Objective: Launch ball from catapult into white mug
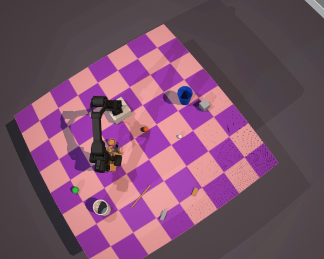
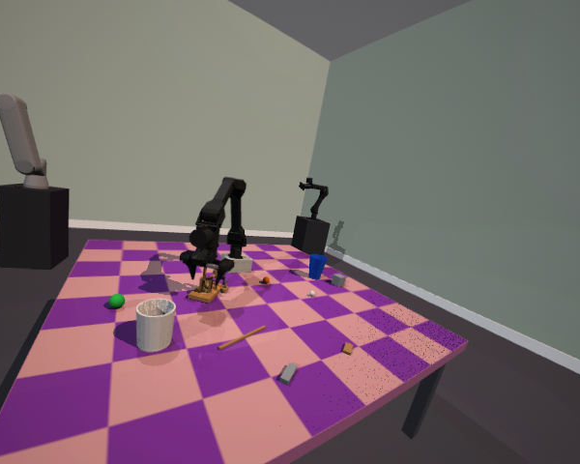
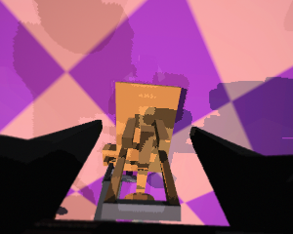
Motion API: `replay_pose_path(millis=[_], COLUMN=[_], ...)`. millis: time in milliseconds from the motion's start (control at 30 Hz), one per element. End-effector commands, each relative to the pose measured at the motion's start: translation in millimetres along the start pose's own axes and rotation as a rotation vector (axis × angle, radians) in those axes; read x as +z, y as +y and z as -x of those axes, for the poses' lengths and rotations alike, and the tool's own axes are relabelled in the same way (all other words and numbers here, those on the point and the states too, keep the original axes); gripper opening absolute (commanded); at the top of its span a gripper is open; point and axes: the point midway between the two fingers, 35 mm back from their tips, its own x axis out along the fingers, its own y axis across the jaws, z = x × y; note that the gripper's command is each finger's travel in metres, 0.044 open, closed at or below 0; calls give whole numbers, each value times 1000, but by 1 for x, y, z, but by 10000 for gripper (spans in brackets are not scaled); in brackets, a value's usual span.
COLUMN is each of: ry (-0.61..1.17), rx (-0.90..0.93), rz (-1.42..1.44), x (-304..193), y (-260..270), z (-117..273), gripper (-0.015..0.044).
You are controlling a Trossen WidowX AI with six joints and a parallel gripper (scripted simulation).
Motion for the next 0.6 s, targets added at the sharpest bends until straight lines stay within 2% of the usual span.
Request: replay_pose_path(millis=[0, 567], ry=[19, 19], rx=[3, 2], rz=[4, 4], x=[-4, -5], y=[0, 0], z=[-13, -28], gripper=[440, 440])
